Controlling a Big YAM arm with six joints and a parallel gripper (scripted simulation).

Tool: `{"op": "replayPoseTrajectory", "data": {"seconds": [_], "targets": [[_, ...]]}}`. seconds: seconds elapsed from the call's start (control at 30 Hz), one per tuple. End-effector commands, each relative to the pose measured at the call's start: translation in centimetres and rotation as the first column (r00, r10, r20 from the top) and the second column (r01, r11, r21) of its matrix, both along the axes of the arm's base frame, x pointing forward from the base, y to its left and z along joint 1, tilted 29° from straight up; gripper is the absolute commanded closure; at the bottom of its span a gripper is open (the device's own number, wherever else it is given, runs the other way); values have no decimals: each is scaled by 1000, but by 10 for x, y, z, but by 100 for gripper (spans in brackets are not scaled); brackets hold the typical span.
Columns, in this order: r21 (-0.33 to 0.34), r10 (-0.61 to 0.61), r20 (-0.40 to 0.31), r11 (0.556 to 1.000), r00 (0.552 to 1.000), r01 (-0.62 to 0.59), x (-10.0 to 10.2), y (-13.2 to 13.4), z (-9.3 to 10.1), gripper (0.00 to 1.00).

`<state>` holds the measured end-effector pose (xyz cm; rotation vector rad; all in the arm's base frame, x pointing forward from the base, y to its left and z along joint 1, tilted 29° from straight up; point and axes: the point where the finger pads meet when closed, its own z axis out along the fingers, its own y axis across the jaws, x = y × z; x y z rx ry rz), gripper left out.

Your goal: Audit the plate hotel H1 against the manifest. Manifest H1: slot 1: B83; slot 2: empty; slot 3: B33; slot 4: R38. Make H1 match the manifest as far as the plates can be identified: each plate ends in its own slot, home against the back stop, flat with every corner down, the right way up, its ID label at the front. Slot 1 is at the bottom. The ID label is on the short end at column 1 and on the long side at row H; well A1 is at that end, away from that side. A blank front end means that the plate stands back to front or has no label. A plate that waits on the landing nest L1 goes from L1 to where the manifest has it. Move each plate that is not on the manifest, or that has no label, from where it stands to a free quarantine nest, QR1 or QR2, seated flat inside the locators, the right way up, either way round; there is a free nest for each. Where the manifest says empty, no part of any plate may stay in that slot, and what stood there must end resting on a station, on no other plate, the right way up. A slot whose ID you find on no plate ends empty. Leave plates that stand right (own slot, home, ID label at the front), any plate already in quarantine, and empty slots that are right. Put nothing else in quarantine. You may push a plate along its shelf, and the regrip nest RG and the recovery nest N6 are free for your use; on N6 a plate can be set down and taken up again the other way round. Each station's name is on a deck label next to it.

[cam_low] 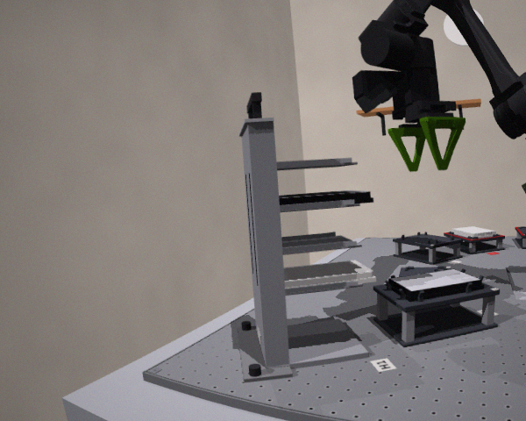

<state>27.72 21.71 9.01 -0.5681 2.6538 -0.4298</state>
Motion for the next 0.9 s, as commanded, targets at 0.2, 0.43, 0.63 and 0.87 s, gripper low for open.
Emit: {"op": "replayPoseTrajectory", "data": {"seconds": [0.2, 0.43, 0.63, 0.87], "targets": [[-1, 11, 2, 1000, 1000, -11, 8, -22, 14, 0], [14, 16, 36, 1000, 999, -17, 17, -41, 23, 0], [32, 39, 95, 999, 995, -42, 18, -54, 27, 0], [65, 77, 197, 994, 977, -91, 19, -76, 33, 0]]}}
